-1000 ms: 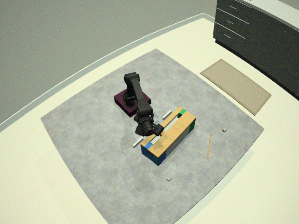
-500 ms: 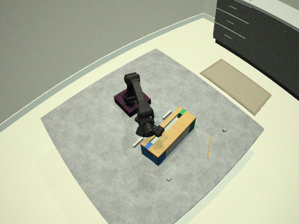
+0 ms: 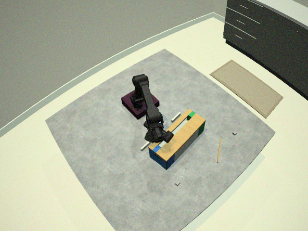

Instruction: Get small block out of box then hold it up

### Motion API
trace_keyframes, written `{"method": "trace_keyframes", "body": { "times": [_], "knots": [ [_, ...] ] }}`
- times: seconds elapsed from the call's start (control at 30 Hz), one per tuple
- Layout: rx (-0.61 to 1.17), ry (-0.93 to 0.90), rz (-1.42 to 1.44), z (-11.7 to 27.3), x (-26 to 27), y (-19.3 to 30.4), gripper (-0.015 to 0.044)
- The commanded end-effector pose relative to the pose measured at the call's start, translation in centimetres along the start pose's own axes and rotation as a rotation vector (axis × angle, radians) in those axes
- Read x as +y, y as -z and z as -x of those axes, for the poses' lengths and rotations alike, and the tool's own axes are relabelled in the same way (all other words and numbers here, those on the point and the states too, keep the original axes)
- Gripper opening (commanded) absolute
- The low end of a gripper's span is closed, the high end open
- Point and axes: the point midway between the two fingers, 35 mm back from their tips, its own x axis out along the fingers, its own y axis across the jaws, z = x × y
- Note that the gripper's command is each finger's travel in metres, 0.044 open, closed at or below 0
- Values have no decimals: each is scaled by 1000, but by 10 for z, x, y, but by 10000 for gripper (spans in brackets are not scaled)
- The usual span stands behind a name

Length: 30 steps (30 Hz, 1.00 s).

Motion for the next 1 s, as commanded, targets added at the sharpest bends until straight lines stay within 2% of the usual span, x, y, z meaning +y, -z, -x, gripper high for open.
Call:
{"method": "trace_keyframes", "body": {
  "times": [0.0,0.63,0.97],
  "knots": [
    [8,6,-7,-9,0,-2,400],
    [9,6,-7,-39,0,-8,400],
    [3,1,-1,-39,1,5,400]
  ]
}}
